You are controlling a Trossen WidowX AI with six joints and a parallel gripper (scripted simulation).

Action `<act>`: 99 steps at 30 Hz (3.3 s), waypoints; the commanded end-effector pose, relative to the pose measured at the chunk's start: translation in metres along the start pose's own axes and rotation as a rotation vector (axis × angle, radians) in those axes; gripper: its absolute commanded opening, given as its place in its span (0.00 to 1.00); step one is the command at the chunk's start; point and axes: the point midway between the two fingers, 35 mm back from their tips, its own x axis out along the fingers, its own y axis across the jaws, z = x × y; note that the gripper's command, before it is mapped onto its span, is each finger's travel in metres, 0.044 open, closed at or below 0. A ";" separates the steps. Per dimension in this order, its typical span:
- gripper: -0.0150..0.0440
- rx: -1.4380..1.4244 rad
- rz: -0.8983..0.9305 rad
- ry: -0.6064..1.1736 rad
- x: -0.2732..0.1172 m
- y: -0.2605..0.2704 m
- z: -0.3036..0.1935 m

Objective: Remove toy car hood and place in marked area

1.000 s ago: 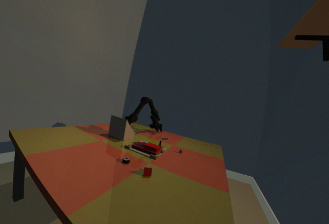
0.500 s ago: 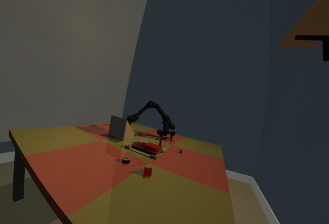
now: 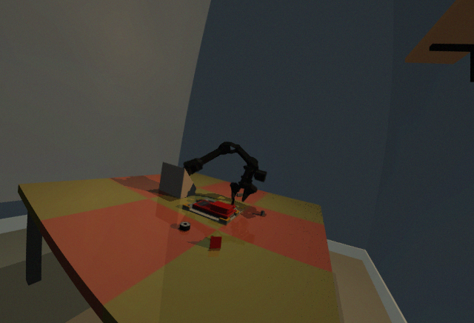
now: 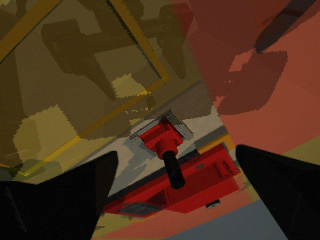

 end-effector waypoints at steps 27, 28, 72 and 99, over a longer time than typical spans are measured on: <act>1.00 0.974 0.446 -0.332 0.030 -0.064 -0.154; 1.00 0.974 0.446 -0.332 0.031 -0.064 -0.153; 1.00 0.974 0.447 -0.333 0.065 -0.055 -0.134; 1.00 0.973 0.448 -0.334 0.079 -0.051 -0.127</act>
